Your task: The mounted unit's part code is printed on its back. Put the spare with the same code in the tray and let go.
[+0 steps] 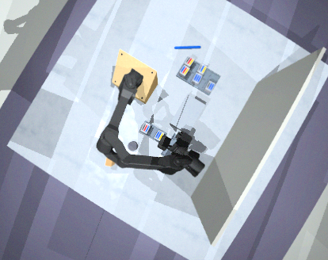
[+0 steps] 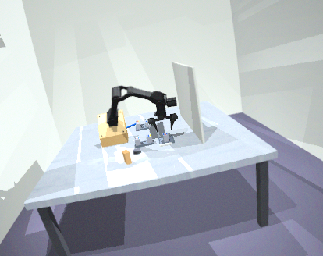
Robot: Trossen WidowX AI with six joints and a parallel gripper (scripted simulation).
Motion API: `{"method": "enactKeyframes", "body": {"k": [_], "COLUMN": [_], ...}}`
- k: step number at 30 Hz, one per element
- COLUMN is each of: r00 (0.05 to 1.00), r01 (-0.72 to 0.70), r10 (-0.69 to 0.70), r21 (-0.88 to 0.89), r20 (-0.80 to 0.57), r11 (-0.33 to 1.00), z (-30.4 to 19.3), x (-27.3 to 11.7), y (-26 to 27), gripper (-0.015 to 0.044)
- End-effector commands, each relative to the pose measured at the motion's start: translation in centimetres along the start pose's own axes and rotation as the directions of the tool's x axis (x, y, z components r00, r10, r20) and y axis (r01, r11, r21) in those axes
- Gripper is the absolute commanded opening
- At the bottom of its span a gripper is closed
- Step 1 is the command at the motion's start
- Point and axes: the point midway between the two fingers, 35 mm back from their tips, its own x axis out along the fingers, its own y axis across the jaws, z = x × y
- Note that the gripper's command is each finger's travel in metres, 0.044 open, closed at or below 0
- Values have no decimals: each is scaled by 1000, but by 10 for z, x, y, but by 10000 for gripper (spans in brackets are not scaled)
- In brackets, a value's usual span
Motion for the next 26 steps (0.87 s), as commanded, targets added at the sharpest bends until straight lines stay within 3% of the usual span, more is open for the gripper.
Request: {"method": "enactKeyframes", "body": {"k": [1, 26], "r00": [1000, 1000], "r01": [19, 26], "r10": [-19, -26], "r21": [8, -2], "r20": [-9, -6], "r11": [1000, 1000], "z": [-3, 0], "x": [-65, -64], "y": [3, 1], "gripper": [440, 440]}}
